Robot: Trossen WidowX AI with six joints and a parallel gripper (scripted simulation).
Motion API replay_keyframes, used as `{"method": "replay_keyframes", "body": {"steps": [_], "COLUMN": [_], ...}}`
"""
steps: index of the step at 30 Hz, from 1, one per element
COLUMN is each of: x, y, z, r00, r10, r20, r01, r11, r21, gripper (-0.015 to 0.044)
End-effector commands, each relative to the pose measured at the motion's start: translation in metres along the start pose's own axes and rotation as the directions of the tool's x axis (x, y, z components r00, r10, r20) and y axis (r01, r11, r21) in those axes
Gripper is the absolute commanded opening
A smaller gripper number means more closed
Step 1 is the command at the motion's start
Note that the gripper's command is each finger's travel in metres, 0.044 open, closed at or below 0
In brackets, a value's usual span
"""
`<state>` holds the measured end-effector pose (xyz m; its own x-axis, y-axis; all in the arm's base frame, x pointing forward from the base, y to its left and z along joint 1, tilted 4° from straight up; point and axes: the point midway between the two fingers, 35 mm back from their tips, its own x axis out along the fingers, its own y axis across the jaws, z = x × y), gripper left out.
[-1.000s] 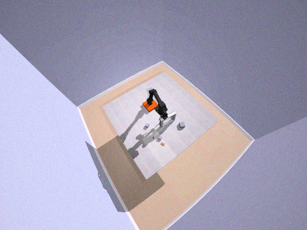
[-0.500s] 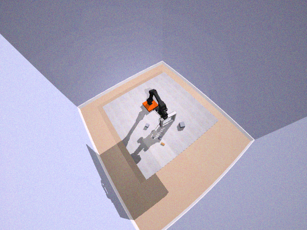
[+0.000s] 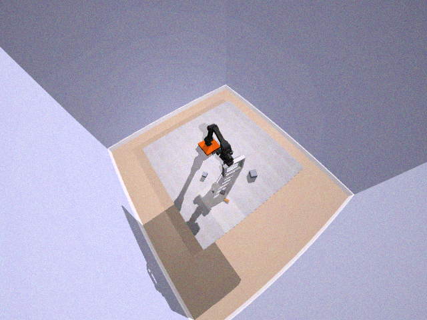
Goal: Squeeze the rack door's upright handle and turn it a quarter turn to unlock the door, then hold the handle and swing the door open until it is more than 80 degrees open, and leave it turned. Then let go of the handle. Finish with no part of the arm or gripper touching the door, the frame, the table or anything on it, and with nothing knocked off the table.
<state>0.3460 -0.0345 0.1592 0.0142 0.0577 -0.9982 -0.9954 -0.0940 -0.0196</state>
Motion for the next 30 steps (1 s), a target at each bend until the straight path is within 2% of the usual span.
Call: {"method": "replay_keyframes", "body": {"steps": [1, 8, 30], "x": [0.000, 0.000, 0.000], "y": [0.000, 0.000, 0.020], "z": [0.000, 0.001, 0.014], "r00": [1.000, 1.000, 1.000], "r10": [0.000, 0.000, 0.001], "r20": [0.003, 0.003, 0.004], "r01": [0.001, 0.000, -0.003], "r11": [1.000, 1.000, 0.903], "r21": [-0.003, 0.010, 0.430], "gripper": [0.0031, 0.0012, 0.0012]}}
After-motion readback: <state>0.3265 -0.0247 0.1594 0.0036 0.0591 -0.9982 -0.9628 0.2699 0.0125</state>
